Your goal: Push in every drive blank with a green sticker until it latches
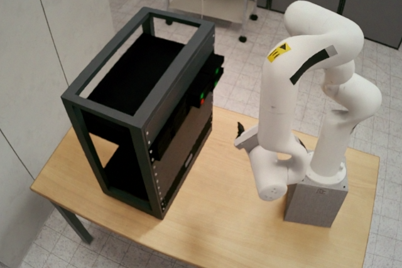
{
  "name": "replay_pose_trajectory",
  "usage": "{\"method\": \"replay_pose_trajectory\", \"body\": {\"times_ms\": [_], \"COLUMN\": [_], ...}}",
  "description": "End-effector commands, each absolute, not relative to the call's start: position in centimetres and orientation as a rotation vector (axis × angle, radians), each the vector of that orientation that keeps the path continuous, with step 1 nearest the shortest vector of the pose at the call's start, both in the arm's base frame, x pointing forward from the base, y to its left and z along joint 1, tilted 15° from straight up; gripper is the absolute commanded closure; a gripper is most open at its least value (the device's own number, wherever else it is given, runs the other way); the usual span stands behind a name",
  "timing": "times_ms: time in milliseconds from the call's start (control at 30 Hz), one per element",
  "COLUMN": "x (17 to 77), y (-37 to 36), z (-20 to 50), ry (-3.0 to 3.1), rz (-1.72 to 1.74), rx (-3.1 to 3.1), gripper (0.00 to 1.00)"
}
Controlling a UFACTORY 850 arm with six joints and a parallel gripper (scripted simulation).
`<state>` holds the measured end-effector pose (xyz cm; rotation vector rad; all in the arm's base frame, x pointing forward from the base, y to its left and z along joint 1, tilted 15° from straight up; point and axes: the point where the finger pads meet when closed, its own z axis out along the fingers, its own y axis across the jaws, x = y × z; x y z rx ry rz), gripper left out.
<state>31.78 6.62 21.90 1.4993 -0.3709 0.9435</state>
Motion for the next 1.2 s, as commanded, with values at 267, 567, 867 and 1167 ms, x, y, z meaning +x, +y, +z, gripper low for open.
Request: {"method": "replay_pose_trajectory", "body": {"times_ms": [267, 567, 867, 1167], "x": [33.3, 34.1, 34.4, 34.2], "y": [5.7, 5.6, 5.9, 6.4], "z": [24.0, 25.0, 25.8, 26.1], "ry": [-0.001, 0.254, 0.528, 0.761], "rz": [0.943, 0.936, 0.925, 0.913], "rx": [1.501, 1.464, 1.392, 1.304], "gripper": [0.00, 0.00, 0.00, 0.00]}}
